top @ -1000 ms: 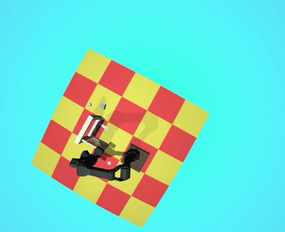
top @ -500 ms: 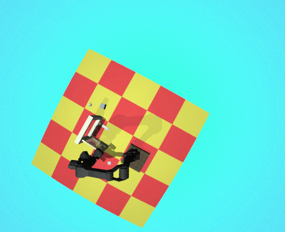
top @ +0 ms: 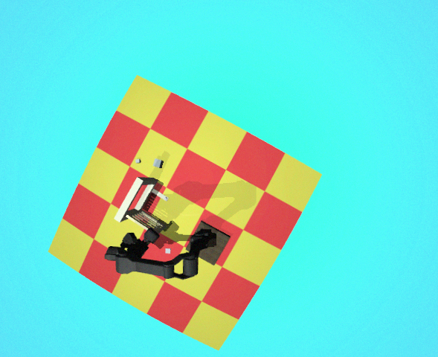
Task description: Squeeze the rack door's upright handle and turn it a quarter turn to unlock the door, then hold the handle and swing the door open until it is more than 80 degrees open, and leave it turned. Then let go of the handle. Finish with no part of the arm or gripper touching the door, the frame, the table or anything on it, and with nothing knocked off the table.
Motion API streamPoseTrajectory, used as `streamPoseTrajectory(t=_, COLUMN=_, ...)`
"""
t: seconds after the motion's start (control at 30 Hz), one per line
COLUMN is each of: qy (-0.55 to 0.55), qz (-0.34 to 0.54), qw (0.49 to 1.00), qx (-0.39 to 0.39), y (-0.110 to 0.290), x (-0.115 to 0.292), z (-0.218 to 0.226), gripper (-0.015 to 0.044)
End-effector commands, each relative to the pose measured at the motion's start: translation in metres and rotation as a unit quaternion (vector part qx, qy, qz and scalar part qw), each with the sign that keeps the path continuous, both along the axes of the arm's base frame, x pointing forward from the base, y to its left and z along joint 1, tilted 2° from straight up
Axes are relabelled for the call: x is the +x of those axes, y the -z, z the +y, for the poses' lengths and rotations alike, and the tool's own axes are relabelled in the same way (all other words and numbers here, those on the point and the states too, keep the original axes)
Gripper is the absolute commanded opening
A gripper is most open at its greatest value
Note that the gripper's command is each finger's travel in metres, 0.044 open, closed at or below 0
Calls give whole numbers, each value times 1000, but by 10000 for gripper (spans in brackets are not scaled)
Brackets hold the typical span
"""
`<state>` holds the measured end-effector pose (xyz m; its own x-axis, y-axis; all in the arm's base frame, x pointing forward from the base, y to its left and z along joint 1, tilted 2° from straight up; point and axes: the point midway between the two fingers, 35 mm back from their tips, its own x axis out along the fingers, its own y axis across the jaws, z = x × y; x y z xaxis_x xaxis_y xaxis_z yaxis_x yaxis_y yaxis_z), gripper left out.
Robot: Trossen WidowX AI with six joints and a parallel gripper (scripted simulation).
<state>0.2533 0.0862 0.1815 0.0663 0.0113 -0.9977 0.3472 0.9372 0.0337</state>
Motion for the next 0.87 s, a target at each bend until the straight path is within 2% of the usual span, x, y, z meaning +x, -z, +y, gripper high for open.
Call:
streamPoseTrajectory(t=0.0, qy=2, qz=-1, qw=1000, qx=0, y=-3, x=0, z=0, gripper=282)
streamPoseTrajectory(t=0.83, qy=1, qz=-26, qw=1000, qx=9, y=-39, x=-2, z=0, gripper=282)
